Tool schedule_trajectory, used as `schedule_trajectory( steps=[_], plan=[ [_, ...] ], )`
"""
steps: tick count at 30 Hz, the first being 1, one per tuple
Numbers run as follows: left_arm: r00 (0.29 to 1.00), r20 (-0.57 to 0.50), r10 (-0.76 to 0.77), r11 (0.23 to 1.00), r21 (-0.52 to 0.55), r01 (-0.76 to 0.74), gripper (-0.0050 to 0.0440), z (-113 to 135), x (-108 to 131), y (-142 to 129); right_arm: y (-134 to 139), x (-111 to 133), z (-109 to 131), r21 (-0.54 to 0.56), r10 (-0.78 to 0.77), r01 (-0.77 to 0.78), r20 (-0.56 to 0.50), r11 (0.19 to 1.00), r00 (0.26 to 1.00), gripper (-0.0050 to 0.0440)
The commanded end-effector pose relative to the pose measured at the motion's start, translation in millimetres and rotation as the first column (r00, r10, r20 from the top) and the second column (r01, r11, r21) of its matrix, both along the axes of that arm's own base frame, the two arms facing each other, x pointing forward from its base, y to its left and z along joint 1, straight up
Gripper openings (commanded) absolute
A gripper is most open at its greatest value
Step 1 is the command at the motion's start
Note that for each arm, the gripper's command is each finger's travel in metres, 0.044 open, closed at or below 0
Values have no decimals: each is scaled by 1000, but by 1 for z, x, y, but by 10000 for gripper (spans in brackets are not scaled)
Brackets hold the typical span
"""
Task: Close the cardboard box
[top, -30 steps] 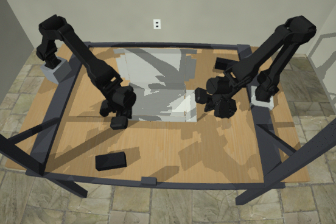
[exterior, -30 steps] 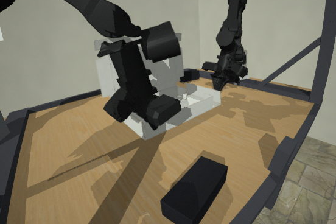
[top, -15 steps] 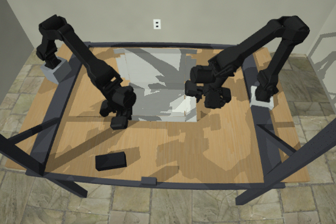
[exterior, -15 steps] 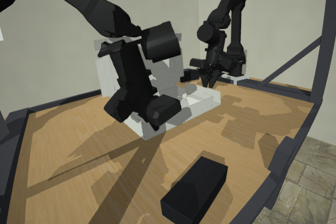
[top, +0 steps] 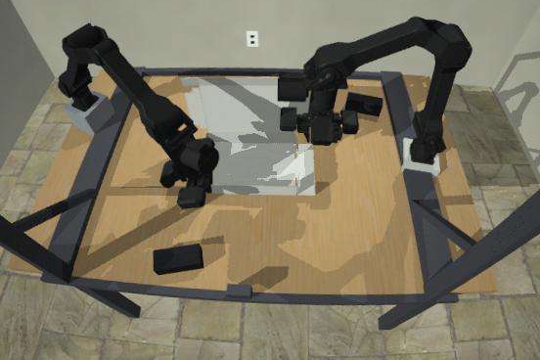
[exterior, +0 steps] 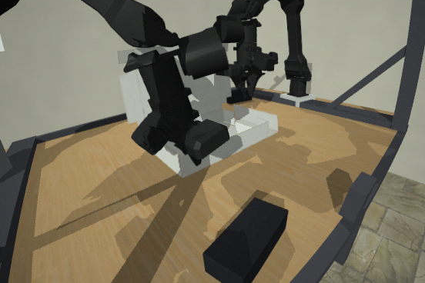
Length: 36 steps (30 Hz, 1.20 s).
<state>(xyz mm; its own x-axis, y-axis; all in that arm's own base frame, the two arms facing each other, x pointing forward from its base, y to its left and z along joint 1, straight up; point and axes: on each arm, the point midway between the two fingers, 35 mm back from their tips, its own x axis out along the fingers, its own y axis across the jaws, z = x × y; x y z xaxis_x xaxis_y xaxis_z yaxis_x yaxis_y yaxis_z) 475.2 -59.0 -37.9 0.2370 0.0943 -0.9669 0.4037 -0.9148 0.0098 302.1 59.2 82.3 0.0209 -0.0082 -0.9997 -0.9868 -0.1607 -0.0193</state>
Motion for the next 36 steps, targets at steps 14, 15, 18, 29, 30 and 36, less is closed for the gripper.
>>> schedule_trajectory(
  steps=[14, 15, 18, 29, 30, 36],
  plan=[
    [999, 37, -5, 1000, -6, 5, 64, 70, 3, -1, 0, 4, 7, 4, 4, -4, 9, 1000, 1000, 153],
    [999, 38, -4, 1000, -6, 4, 64, 70, 3, -1, 0, 4, 7, 4, 4, -4, 9, 1000, 1000, 153],
    [999, 38, -4, 1000, -6, 4, 64, 70, 3, -1, 0, 4, 7, 4, 4, -4, 9, 1000, 1000, 153],
    [882, 1, 472, 881, -13, -472, 104, 54, 19, 36, 0, 4, 7, 4, 4, -4, 9, 1000, 1000, 153],
    [882, 1, 472, 881, -13, -472, 104, 54, 19, 36, 0, 4, 7, 4, 4, -4, 9, 1000, 1000, 153],
    [628, 13, 778, 628, -4, -778, 104, 42, 26, 66, 0, 4, 7, 4, 4, -4, 9, 1000, 1000, 153]
  ],
)
